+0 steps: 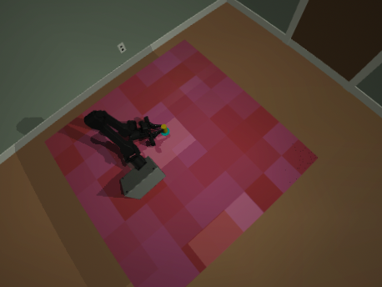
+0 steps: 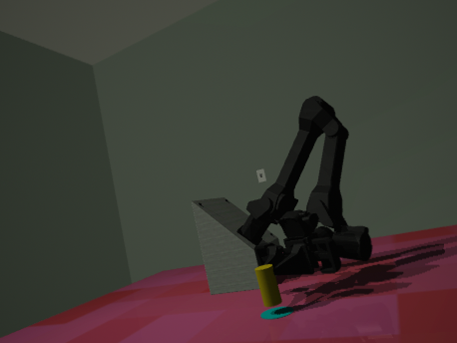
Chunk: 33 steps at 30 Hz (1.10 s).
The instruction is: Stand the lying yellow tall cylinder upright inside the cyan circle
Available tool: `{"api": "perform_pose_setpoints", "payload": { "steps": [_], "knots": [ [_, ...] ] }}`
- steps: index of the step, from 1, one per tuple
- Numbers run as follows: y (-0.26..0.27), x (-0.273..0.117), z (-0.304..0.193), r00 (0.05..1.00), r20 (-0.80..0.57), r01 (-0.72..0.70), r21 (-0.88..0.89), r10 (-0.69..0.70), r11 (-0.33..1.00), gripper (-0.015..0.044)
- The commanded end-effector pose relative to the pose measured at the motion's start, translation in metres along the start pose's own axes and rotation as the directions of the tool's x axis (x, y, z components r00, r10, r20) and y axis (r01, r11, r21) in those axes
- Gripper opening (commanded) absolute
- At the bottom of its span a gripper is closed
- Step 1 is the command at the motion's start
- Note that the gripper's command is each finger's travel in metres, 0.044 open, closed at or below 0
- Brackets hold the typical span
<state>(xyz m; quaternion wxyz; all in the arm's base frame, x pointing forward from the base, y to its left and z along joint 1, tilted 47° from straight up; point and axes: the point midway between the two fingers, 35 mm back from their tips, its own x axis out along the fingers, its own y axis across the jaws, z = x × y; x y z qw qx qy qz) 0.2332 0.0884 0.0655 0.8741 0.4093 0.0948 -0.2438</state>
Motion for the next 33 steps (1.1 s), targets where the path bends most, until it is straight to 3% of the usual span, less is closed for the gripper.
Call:
{"api": "perform_pose_setpoints", "payload": {
  "steps": [1,15,26,33],
  "knots": [
    [0.0023,-0.0006,-0.0097,1.000,0.001,-0.001,0.002,0.001,1.000,0.0105],
    [0.0024,-0.0009,-0.0158,1.000,-0.001,0.000,0.000,0.000,1.000,0.0105],
    [0.0024,-0.0009,-0.0158,1.000,-0.001,0.000,0.000,0.000,1.000,0.0394],
    [0.0037,-0.0009,-0.0103,1.000,-0.002,0.003,0.001,-0.003,1.000,0.0400]
  ]
}}
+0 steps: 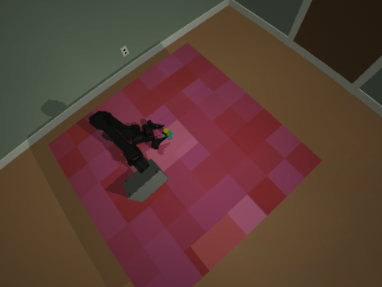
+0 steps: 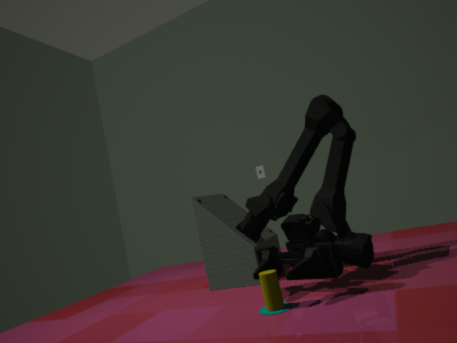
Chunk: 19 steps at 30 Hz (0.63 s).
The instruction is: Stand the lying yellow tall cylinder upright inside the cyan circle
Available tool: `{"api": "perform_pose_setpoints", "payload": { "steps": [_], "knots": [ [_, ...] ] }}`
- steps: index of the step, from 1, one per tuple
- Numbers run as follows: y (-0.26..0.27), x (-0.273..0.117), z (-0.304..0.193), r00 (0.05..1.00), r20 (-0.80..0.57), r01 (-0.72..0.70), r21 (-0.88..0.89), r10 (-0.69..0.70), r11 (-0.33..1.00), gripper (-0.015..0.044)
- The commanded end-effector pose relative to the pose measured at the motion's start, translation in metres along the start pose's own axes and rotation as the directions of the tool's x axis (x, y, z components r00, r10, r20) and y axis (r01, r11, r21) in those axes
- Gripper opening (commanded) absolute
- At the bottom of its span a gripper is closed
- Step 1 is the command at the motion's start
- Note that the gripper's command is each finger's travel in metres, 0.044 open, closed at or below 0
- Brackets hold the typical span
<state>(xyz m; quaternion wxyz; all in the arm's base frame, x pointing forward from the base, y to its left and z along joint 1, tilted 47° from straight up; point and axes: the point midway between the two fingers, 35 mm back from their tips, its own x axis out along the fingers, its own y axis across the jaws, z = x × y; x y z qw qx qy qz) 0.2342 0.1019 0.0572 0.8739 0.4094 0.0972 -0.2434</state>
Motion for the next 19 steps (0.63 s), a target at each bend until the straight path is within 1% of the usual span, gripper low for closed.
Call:
{"api": "perform_pose_setpoints", "payload": {
  "steps": [1,19],
  "knots": [
    [0.002,0.000,0.009,1.000,0.002,0.002,0.003,-0.002,1.000,0.0400],
    [0.003,-0.004,0.072,1.000,0.005,0.000,0.009,0.000,1.000,0.0400]
  ]
}}
